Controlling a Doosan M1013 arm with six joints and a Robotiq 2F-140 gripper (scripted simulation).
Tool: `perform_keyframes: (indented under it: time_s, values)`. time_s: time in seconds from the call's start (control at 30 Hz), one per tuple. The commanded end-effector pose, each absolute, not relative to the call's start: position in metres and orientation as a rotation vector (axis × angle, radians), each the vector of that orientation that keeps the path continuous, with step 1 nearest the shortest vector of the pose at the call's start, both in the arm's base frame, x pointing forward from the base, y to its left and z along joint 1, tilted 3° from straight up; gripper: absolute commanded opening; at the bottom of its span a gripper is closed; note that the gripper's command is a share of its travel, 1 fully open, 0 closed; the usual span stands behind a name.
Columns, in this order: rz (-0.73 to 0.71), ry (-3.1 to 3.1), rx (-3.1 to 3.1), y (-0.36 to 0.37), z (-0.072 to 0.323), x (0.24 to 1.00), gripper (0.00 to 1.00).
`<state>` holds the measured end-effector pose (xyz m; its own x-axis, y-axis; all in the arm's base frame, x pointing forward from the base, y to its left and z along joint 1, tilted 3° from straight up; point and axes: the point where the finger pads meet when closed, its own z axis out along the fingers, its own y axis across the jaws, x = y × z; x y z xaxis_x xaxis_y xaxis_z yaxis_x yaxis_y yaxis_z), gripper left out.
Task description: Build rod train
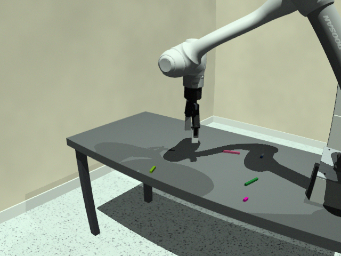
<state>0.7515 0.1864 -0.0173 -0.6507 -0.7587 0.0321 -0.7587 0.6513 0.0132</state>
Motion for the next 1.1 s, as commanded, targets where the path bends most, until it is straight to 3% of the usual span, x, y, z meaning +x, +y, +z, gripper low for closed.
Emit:
perform_keyframes:
  time_s: [0.0, 1.07]
  values:
    - [-0.025, -2.698, 1.524, 0.214, -0.022, 0.761, 1.0]
    - [-0.057, -1.708, 2.599, 0.379, -0.045, 0.8, 1.0]
